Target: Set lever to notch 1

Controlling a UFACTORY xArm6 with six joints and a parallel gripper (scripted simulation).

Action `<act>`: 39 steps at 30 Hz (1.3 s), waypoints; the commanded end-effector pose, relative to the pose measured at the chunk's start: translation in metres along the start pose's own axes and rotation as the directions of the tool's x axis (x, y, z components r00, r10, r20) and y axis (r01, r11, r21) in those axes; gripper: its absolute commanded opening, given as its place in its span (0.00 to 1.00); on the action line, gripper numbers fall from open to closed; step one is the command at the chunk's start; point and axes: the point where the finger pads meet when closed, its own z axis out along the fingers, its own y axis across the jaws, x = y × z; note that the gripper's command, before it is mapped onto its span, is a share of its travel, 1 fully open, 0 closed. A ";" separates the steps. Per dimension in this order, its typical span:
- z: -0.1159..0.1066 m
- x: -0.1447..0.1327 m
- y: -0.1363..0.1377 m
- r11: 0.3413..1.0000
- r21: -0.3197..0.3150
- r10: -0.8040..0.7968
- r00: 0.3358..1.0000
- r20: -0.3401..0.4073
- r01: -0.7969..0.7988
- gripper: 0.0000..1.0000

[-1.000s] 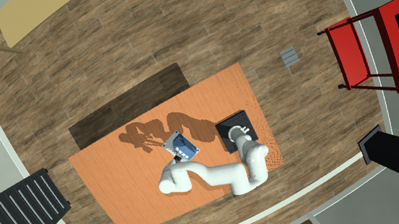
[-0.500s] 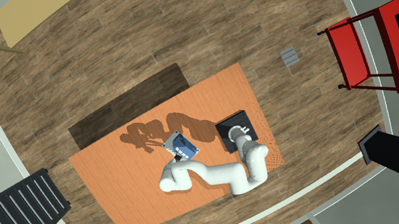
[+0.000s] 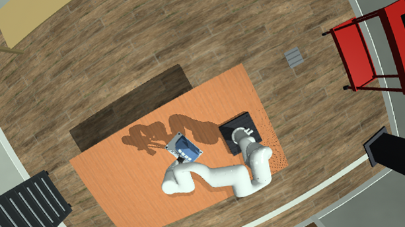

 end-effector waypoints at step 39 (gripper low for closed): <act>-0.002 -0.001 0.001 1.000 -0.004 0.000 1.000 0.002 0.000 0.00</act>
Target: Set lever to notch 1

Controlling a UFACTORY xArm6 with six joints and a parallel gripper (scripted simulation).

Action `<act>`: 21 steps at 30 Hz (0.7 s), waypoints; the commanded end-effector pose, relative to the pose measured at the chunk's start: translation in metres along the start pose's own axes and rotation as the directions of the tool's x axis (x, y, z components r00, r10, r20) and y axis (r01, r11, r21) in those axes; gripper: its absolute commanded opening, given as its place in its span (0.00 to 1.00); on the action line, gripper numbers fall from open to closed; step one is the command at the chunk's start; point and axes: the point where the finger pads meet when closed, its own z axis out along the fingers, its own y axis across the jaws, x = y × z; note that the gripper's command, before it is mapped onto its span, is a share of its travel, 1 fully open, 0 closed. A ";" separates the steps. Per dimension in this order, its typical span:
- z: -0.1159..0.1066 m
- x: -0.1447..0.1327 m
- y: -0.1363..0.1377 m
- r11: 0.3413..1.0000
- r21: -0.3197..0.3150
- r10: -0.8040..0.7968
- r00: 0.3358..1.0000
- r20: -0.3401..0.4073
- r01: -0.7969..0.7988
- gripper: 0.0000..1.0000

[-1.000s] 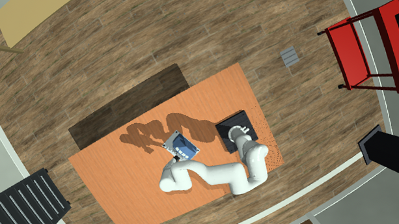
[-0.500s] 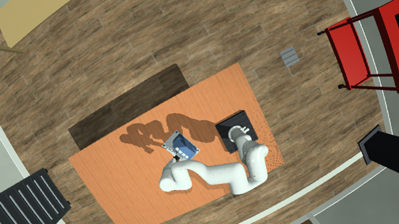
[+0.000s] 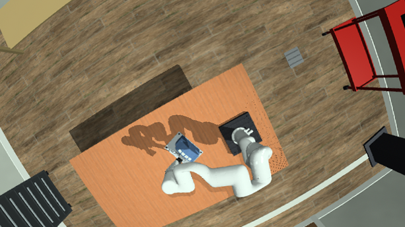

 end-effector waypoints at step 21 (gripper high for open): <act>-0.002 0.006 0.000 1.000 -0.002 0.000 1.000 0.001 0.000 0.00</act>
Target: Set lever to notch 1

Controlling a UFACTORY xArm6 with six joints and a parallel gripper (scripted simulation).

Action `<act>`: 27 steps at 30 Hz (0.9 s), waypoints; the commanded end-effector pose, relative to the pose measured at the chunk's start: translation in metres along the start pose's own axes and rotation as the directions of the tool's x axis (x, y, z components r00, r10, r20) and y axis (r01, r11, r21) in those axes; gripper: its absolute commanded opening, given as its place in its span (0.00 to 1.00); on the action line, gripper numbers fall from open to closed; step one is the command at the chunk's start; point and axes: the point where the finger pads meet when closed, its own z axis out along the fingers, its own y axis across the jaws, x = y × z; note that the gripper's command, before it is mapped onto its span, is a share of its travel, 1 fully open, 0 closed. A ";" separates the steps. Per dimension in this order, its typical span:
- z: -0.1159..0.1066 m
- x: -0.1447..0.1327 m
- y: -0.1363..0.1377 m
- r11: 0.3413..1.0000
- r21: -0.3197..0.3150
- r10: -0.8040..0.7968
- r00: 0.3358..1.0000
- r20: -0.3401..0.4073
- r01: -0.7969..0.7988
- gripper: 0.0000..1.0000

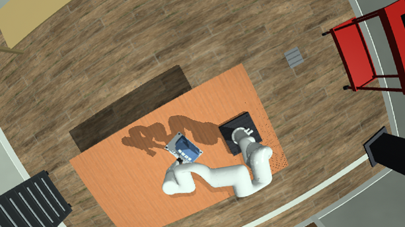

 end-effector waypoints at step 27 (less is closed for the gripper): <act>-0.002 0.052 0.000 1.000 -0.003 0.000 1.000 0.002 0.000 0.00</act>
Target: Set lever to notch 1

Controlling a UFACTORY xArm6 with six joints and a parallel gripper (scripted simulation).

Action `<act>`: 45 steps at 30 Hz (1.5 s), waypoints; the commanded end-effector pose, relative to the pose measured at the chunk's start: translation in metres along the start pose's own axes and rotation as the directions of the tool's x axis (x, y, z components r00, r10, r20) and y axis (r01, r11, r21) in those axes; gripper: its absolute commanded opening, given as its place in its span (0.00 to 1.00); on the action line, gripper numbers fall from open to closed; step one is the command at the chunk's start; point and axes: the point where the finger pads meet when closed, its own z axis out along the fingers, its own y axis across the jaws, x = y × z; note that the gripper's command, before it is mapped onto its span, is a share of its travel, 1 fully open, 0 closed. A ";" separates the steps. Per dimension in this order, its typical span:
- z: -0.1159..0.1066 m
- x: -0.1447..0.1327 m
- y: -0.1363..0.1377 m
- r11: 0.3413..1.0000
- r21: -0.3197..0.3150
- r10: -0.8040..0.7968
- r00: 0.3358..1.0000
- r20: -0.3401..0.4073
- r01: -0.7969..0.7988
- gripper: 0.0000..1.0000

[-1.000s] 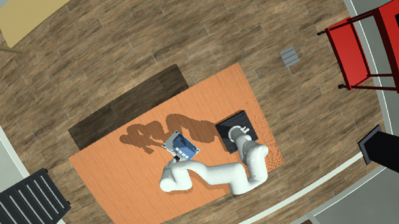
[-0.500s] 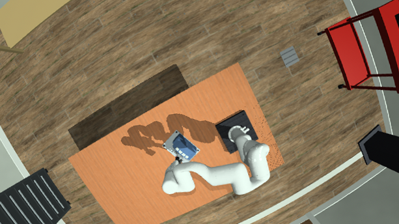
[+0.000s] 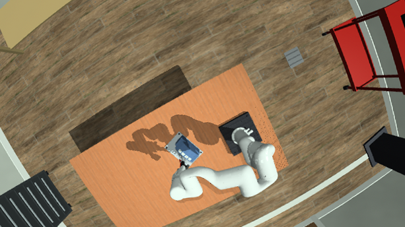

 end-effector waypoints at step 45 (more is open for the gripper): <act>0.001 0.031 0.001 1.000 -0.005 0.000 1.000 0.003 0.000 0.00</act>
